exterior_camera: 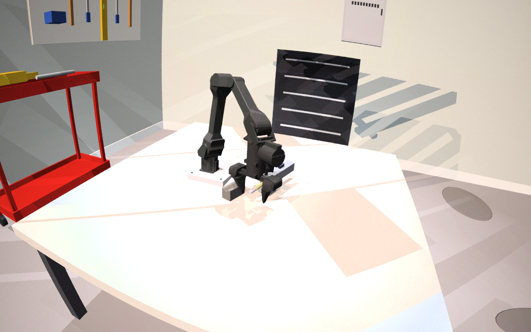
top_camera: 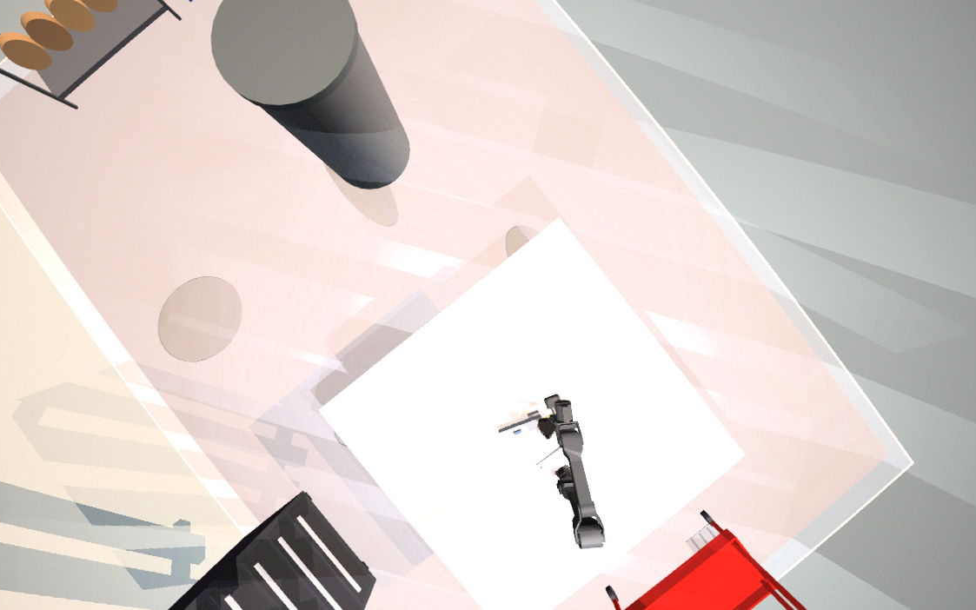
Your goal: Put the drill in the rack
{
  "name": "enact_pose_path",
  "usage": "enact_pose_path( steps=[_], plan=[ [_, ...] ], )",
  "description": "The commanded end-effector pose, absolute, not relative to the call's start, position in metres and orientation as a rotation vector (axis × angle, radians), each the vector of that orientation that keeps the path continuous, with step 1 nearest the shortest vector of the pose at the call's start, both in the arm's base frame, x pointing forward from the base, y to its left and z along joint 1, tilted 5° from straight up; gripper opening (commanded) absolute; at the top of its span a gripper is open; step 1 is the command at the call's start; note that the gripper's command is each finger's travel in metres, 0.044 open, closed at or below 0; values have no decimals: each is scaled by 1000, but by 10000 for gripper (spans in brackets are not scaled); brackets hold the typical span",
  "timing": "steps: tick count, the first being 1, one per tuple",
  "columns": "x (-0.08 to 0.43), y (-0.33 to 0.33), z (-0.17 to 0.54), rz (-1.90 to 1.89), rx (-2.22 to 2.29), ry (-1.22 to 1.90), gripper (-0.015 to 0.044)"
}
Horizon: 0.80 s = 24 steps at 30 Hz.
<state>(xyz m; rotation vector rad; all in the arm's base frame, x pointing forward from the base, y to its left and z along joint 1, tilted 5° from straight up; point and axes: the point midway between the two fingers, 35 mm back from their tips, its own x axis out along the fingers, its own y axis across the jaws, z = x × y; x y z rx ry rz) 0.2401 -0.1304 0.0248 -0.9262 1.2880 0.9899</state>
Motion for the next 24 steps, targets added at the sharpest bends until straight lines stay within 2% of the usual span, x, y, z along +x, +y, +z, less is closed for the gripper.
enact_pose_path(
  steps=[1, 18, 24],
  plan=[
    [241, -127, 24, 990, -919, 1286, 440],
    [242, -122, 23, 990, -919, 1286, 440],
    [243, -124, 24, 988, -928, 1287, 283]
  ],
)
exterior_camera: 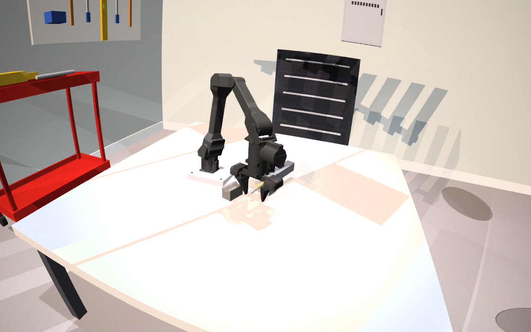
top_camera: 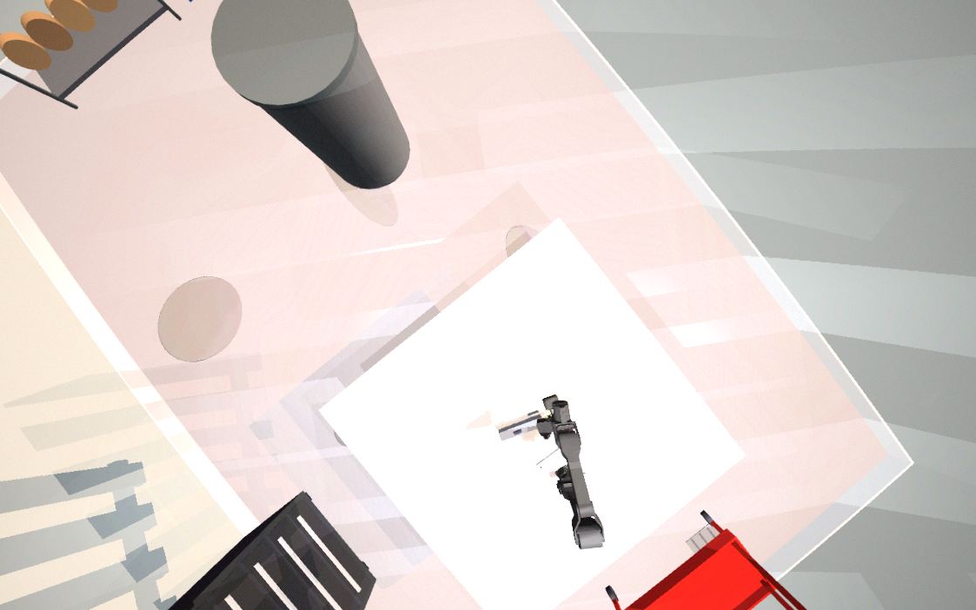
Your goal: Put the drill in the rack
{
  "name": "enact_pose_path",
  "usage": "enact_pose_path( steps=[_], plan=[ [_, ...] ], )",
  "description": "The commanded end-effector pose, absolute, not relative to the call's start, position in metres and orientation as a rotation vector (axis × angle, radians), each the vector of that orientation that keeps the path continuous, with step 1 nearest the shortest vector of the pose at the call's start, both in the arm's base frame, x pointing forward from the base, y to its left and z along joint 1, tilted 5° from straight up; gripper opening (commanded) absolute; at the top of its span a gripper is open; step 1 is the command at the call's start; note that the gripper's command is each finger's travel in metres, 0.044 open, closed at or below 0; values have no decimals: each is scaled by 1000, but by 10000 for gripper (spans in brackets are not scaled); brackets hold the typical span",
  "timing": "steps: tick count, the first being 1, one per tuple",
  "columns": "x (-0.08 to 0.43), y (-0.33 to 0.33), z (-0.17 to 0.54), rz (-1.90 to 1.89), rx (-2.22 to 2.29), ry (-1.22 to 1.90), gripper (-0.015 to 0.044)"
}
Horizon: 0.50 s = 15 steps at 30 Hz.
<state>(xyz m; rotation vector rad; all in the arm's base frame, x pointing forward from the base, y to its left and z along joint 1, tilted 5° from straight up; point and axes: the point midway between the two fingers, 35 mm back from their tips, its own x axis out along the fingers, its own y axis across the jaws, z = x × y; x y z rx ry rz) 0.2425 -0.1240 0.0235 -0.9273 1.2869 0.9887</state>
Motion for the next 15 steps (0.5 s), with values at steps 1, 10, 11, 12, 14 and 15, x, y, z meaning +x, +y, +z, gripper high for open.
enact_pose_path(
  steps=[1, 10, 11, 12, 14, 15],
  plan=[
    [243, -124, 24, 988, -928, 1287, 256],
    [243, -124, 24, 988, -928, 1287, 39],
    [243, -124, 24, 988, -928, 1287, 33],
    [243, -124, 24, 988, -928, 1287, 26],
    [243, -124, 24, 988, -928, 1287, 13],
    [243, -124, 24, 988, -928, 1287, 6]
  ],
)
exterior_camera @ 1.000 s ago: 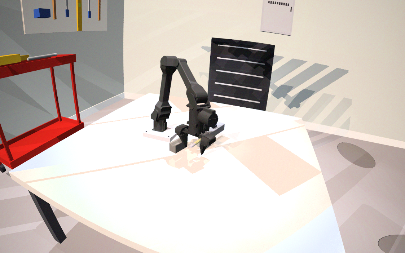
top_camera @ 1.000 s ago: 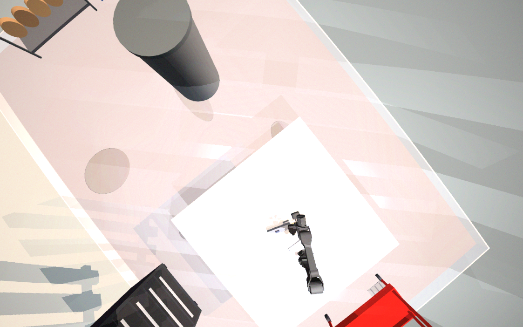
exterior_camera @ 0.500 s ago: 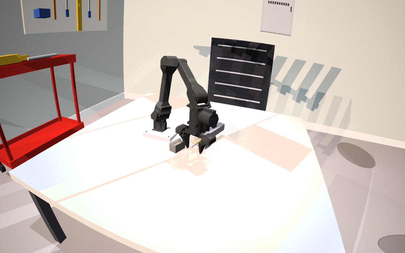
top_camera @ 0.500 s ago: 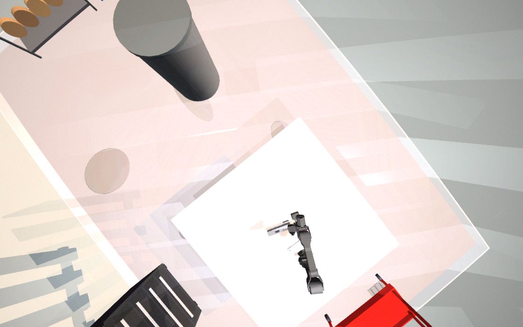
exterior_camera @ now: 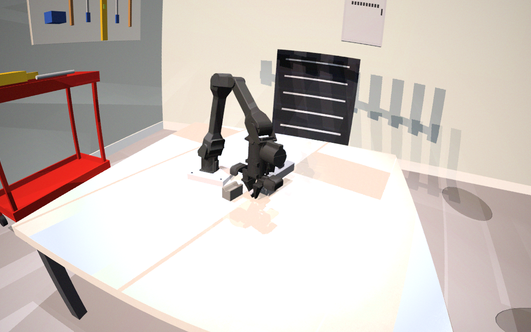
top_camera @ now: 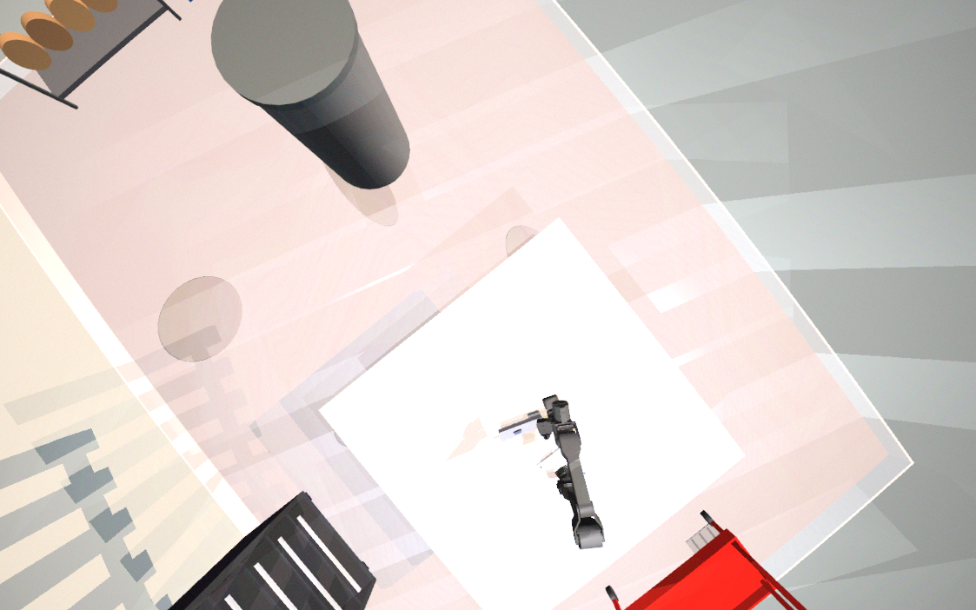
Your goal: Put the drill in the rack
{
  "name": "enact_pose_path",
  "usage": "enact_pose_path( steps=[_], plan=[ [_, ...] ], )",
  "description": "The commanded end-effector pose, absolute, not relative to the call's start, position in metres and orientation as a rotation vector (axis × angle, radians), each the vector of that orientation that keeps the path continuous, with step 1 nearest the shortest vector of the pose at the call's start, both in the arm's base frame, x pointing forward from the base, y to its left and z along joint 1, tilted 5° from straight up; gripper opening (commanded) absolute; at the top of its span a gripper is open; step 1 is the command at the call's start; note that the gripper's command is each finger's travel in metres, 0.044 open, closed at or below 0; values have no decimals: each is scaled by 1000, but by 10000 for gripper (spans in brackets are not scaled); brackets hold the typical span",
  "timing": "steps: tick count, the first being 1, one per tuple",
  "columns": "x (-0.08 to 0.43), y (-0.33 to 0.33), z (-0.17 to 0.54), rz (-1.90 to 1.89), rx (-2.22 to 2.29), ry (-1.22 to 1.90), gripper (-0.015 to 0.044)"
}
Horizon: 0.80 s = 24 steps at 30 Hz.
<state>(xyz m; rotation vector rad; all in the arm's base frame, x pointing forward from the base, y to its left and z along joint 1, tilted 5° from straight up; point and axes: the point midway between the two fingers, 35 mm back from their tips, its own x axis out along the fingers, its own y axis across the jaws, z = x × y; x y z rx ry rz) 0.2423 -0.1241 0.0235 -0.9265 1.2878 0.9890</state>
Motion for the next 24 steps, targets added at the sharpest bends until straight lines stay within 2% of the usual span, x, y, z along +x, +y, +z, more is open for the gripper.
enact_pose_path(
  steps=[1, 24],
  plan=[
    [243, -124, 24, 988, -928, 1287, 0],
    [241, -124, 27, 990, -919, 1286, 0]
  ],
)
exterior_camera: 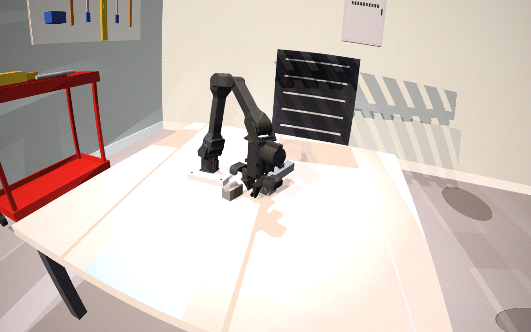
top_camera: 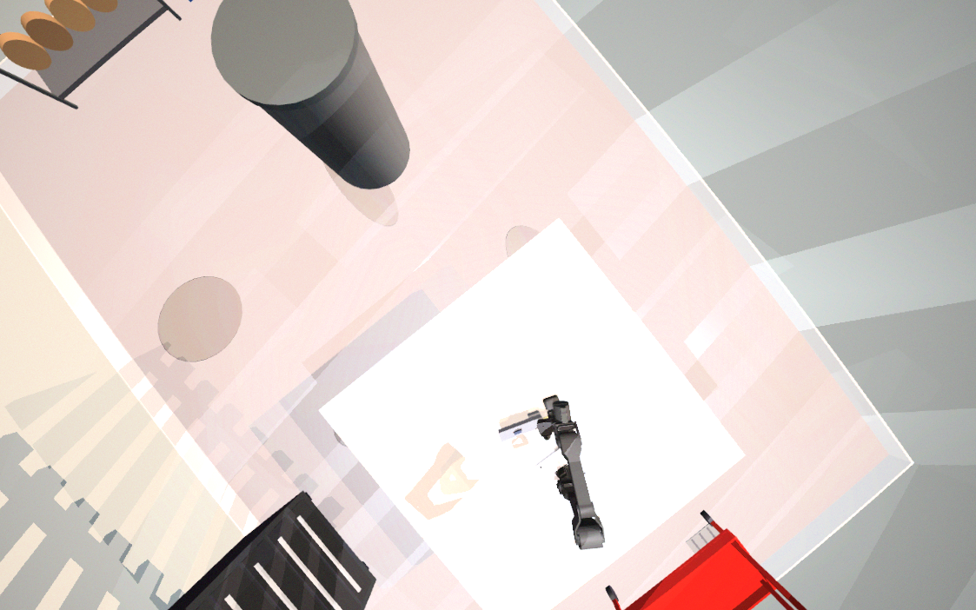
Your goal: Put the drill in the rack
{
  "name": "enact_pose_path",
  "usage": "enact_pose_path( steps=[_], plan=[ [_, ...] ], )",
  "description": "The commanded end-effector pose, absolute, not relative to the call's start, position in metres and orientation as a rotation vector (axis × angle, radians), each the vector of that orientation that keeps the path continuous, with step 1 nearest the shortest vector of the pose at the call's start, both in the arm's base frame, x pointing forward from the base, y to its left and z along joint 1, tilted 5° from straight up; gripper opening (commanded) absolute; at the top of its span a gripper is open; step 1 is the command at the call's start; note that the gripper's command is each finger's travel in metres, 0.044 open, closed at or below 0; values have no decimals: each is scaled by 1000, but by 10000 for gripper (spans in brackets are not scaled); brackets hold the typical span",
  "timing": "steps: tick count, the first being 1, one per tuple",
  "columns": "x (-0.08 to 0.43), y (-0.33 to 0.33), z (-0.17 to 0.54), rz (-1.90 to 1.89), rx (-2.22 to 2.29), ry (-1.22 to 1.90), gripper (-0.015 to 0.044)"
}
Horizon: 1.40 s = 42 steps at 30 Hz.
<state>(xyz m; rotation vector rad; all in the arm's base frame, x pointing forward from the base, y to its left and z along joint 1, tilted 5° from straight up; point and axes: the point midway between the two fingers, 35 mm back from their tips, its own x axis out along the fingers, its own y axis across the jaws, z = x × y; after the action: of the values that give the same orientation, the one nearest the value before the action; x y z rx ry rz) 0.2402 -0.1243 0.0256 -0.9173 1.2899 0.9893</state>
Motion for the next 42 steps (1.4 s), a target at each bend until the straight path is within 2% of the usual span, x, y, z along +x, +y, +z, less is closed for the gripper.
enact_pose_path(
  steps=[1, 42],
  plan=[
    [241, -124, 27, 990, -919, 1286, 0],
    [226, -172, 23, 988, -922, 1290, 0]
  ],
)
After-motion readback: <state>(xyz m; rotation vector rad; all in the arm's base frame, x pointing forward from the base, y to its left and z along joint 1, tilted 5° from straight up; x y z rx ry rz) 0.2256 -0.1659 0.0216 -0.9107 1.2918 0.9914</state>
